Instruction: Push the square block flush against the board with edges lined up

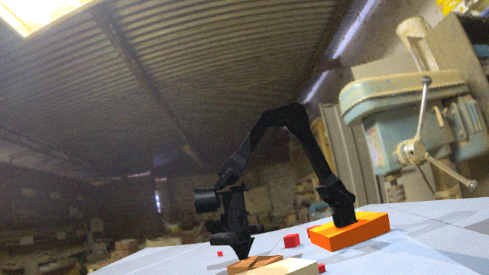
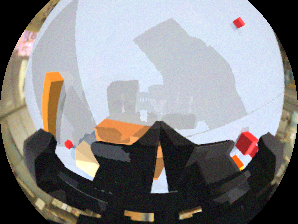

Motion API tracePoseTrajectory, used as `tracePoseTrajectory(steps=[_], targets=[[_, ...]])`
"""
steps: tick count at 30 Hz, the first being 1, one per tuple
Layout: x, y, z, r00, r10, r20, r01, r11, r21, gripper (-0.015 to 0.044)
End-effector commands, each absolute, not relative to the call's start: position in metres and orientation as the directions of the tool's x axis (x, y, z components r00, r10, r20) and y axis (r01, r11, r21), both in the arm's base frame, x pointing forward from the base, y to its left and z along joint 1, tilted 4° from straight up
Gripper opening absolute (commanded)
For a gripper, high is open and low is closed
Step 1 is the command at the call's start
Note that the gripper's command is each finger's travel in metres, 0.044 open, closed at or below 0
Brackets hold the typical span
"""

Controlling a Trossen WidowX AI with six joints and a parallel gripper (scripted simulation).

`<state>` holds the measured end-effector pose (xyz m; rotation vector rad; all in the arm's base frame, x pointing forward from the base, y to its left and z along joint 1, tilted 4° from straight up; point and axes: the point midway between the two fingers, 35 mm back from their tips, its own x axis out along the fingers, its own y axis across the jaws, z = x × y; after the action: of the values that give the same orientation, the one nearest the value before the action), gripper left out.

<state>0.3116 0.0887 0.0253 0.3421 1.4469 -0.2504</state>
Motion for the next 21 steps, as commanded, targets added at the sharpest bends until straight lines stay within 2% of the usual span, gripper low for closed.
tracePoseTrajectory(steps=[1,21], targets=[[0.3,0.094,0.019,0.082,0.043,-0.996,0.363,0.929,0.07,0.0],[0.276,0.11,0.017,0.08,0.044,-0.996,0.363,0.929,0.07,0.0]])
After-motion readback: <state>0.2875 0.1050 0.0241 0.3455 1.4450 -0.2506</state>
